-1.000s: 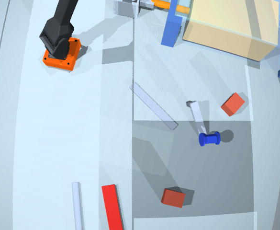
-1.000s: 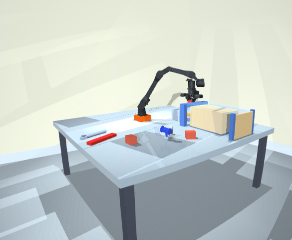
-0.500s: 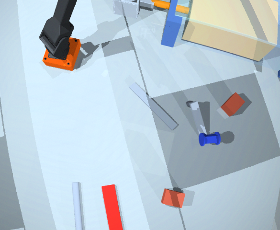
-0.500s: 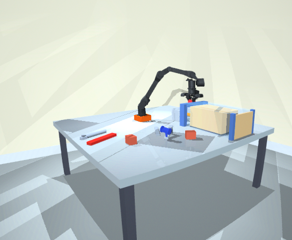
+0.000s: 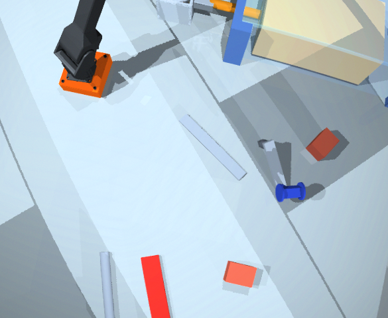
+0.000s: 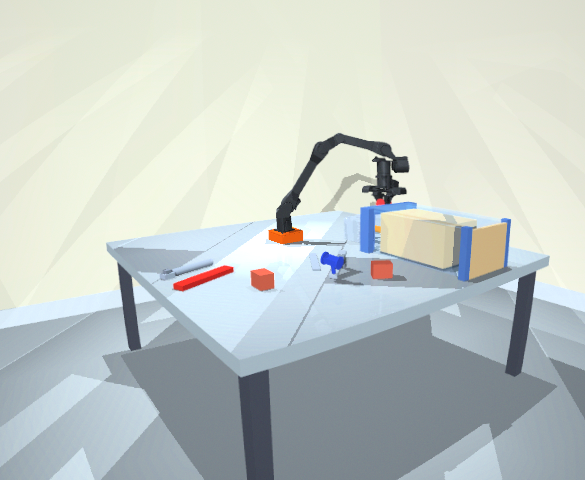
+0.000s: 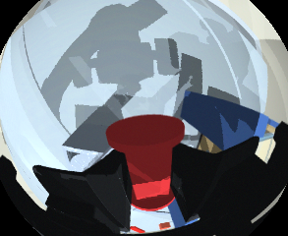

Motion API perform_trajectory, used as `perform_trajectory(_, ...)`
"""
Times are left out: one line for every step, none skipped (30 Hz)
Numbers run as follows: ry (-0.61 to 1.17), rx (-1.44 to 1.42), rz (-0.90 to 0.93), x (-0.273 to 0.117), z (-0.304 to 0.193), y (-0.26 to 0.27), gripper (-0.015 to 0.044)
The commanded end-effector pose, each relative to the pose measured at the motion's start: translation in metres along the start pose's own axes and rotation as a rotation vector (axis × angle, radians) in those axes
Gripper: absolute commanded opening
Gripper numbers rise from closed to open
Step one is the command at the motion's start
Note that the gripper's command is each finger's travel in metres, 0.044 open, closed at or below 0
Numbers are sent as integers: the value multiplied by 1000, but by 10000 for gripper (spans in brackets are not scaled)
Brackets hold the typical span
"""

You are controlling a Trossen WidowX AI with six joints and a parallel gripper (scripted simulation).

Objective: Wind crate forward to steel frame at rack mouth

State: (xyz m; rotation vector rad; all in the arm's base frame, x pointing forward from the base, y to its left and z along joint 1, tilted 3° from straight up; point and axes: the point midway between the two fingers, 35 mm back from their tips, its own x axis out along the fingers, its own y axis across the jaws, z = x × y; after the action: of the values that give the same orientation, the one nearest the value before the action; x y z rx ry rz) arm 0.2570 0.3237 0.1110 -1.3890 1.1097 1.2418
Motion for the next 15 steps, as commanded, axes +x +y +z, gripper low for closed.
perform_trajectory(-19, -28, 30, 1, 16, 19, 0)
perform_trajectory(-19, -28, 30, 1, 16, 20, 0)
perform_trajectory(-19, -28, 30, 1, 17, 21, 0)
perform_trajectory(-19, -28, 30, 1, 18, 22, 0)
perform_trajectory(-19, -28, 30, 1, 19, 24, 0)
perform_trajectory(-19, -28, 30, 1, 19, 24, 0)
perform_trajectory(-19, -28, 30, 0, 20, 26, 0)
perform_trajectory(-19, -28, 30, 0, 20, 27, 0)
perform_trajectory(-19, -28, 30, 0, 21, 28, 0)
perform_trajectory(-19, -28, 31, 0, 21, 29, 0)
perform_trajectory(-19, -28, 31, 0, 22, 30, 0)
perform_trajectory(-19, -28, 31, 0, 23, 31, 0)
perform_trajectory(-19, -28, 31, 0, 23, 32, 0)
perform_trajectory(-19, -28, 31, 0, 24, 33, 0)
perform_trajectory(-19, -28, 31, 0, 24, 35, 0)
